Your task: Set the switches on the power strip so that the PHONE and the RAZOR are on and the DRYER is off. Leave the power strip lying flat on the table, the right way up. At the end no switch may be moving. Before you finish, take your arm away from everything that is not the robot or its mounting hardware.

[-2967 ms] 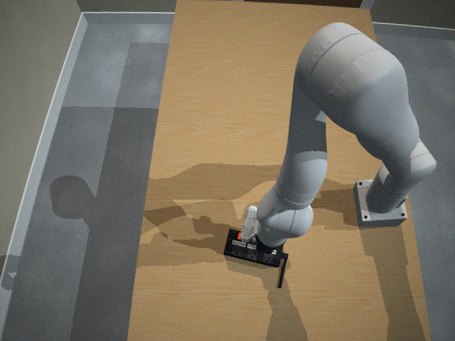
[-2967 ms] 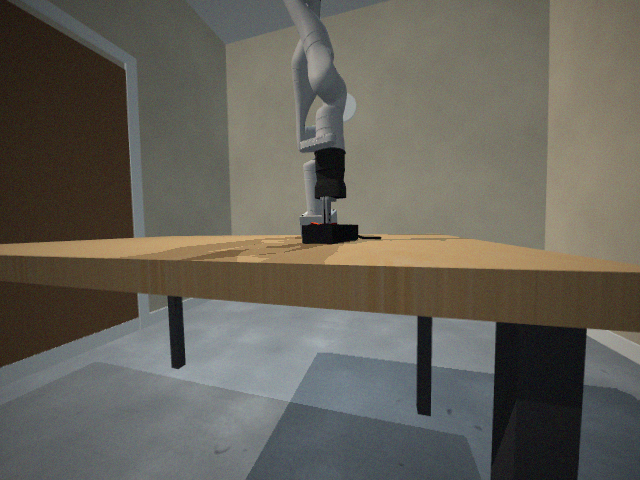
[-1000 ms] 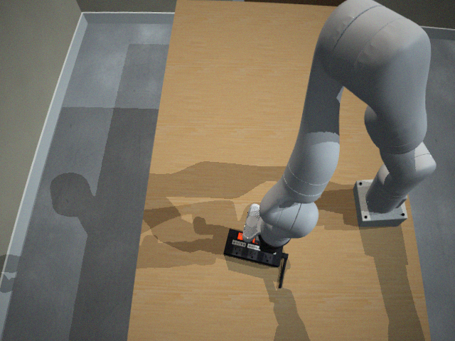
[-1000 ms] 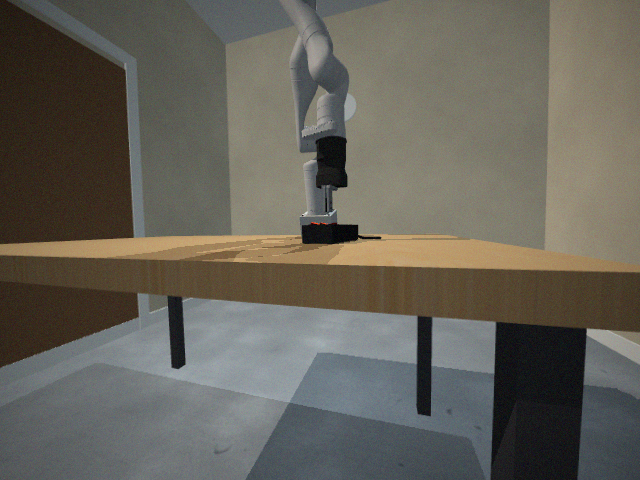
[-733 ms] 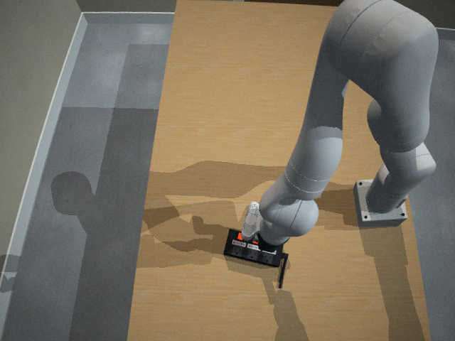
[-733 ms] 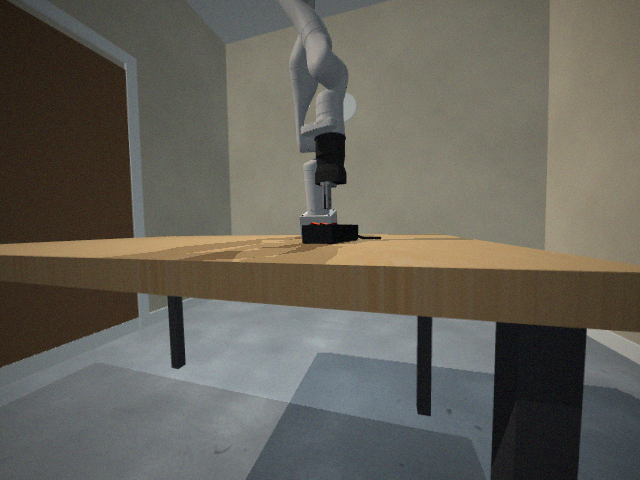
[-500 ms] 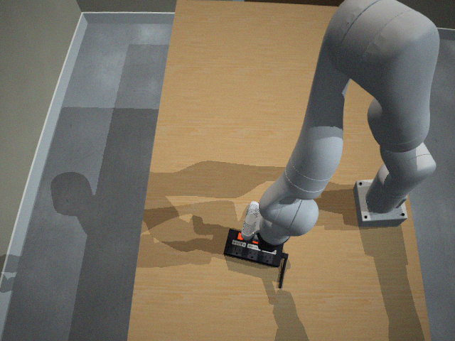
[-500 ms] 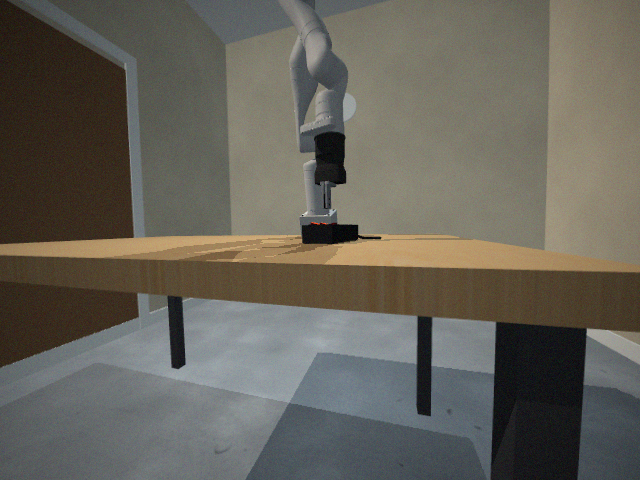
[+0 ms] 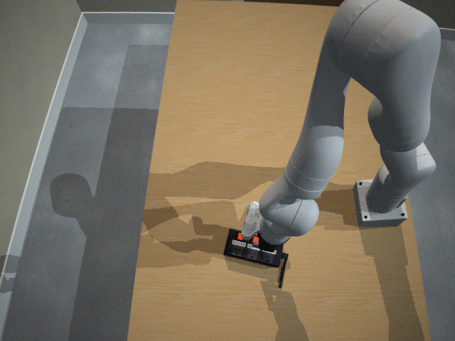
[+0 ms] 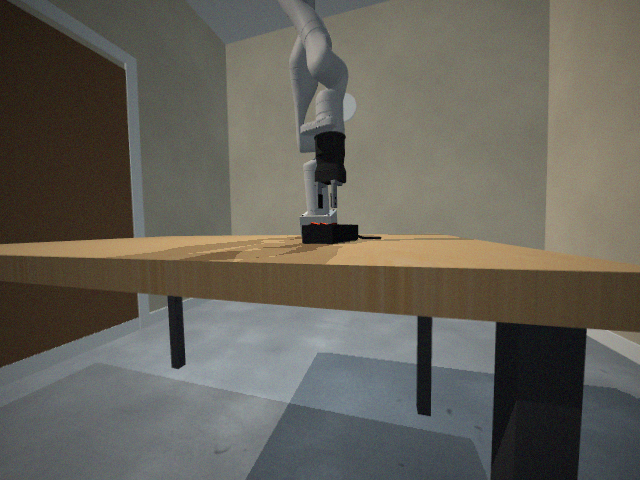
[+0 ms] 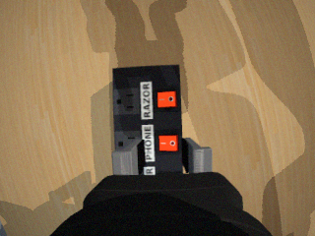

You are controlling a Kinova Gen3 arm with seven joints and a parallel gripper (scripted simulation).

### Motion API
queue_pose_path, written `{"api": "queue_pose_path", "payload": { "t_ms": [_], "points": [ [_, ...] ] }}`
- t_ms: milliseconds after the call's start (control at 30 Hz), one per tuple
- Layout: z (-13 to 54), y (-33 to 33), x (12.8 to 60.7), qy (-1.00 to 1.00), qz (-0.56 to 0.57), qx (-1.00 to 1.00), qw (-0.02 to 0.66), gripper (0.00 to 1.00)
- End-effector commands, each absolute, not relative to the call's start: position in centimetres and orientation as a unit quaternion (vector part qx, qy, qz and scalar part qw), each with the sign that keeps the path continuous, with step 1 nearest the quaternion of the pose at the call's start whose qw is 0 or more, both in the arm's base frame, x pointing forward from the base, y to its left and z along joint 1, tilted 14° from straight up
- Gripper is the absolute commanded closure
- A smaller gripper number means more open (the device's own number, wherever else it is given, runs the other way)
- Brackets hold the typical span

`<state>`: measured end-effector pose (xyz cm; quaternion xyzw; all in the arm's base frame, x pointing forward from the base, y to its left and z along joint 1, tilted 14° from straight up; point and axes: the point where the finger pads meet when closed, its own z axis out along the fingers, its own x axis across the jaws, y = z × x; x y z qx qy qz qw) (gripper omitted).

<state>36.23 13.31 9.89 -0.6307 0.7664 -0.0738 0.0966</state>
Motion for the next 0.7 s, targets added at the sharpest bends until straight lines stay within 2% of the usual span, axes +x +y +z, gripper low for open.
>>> {"api": "queue_pose_path", "payload": {
  "t_ms": [0, 667],
  "points": [
    [10.3, 13.3, 36.3, 0.767, -0.075, -0.63, 0.099, 0.0],
    [16.0, 13.2, 34.8, 0.767, -0.075, -0.63, 0.099, 0.0]
  ]
}}
